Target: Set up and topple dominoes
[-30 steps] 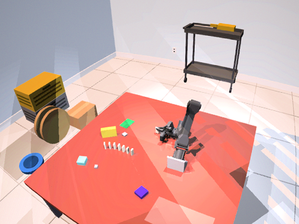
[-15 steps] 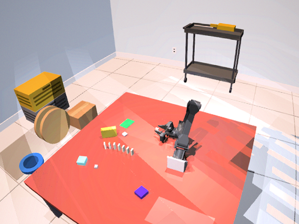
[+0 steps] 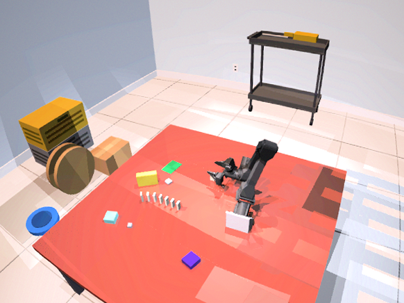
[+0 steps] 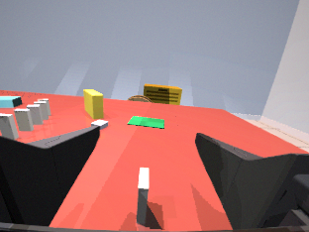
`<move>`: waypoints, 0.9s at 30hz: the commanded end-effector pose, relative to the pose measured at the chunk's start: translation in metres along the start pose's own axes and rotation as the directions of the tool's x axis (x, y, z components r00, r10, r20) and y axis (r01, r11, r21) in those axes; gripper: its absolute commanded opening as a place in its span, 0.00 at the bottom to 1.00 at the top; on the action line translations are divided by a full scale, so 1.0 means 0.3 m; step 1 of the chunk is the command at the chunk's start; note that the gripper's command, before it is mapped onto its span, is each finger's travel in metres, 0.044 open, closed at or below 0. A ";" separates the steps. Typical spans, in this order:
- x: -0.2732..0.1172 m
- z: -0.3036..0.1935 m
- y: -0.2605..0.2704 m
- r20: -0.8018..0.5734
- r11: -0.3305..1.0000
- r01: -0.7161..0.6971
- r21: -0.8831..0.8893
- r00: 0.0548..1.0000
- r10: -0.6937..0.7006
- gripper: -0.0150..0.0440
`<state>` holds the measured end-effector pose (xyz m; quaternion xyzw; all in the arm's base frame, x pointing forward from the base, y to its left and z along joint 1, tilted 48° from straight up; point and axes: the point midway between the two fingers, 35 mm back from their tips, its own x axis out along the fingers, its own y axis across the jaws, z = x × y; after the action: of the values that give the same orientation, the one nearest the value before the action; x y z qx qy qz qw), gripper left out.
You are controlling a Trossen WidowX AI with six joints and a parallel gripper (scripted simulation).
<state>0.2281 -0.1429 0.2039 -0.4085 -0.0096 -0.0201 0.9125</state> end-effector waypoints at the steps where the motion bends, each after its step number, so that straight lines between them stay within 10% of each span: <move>1: 0.001 0.021 0.001 -0.008 1.000 0.002 0.010 1.000 -0.002 1.00; 7: 0.129 0.015 -0.077 -0.136 0.894 0.059 0.444 0.991 0.003 1.00; 14: 0.312 0.064 -0.103 -0.407 0.412 0.336 0.847 0.908 0.096 1.00; 21: 0.356 0.112 -0.056 -0.598 0.116 0.587 0.801 0.781 0.182 1.00; 27: 0.245 0.075 0.057 -0.879 -0.018 0.915 0.402 0.392 0.271 1.00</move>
<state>0.3255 -0.1428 0.2237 0.2835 0.2049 -0.2392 0.9057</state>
